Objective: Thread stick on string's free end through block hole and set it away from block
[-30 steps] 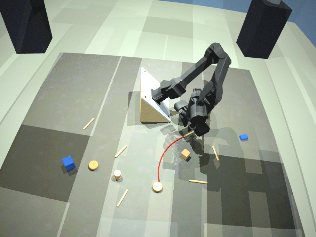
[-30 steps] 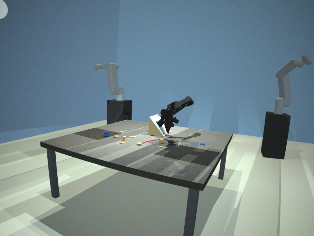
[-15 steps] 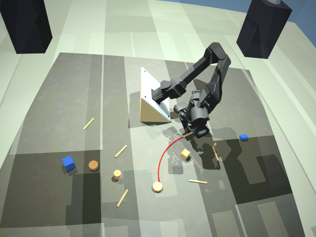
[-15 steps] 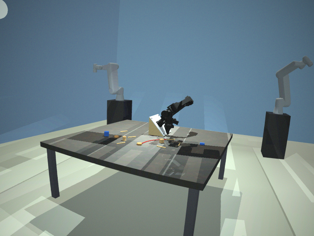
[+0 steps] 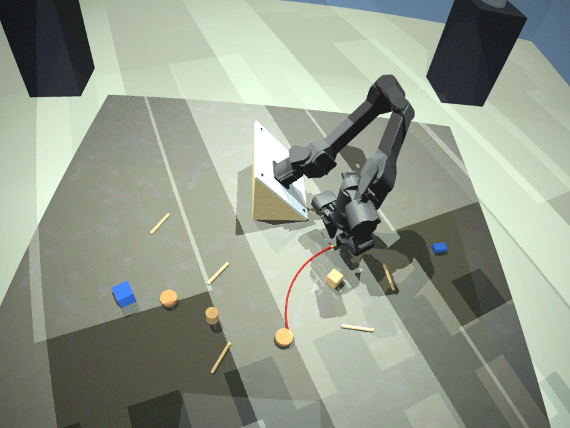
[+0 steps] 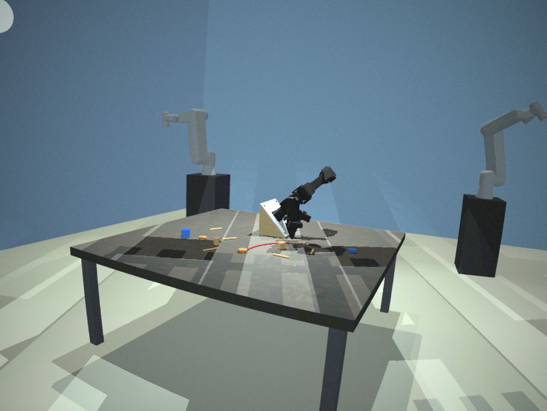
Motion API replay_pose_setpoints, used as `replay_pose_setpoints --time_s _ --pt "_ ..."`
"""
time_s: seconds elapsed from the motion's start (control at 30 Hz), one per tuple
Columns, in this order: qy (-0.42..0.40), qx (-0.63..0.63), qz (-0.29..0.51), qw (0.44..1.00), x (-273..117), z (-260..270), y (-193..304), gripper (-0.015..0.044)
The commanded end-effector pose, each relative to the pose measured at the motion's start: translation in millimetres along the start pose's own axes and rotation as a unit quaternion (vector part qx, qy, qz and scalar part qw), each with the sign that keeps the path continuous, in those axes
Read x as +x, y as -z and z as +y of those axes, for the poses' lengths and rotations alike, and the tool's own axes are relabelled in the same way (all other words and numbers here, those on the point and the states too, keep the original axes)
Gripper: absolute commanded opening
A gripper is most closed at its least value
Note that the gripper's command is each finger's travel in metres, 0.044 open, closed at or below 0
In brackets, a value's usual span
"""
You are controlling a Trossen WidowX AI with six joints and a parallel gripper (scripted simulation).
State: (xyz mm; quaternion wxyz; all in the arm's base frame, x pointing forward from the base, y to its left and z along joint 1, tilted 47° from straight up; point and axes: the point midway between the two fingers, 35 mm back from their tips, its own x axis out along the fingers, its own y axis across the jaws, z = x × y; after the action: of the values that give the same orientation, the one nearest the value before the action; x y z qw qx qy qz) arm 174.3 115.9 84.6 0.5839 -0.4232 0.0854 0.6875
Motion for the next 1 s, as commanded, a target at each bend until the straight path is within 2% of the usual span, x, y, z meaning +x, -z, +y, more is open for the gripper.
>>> replay_pose_setpoints --time_s 0.0,0.4,0.8,0.97 --pt "-0.003 0.003 0.000 1.000 7 3 0 0.0124" --pt "-0.001 0.003 -0.004 1.000 25 4 -3 0.0124" --pt "-0.001 0.003 -0.004 1.000 26 4 -3 0.0124" --pt "0.001 0.001 -0.006 1.000 26 2 -4 0.0000"
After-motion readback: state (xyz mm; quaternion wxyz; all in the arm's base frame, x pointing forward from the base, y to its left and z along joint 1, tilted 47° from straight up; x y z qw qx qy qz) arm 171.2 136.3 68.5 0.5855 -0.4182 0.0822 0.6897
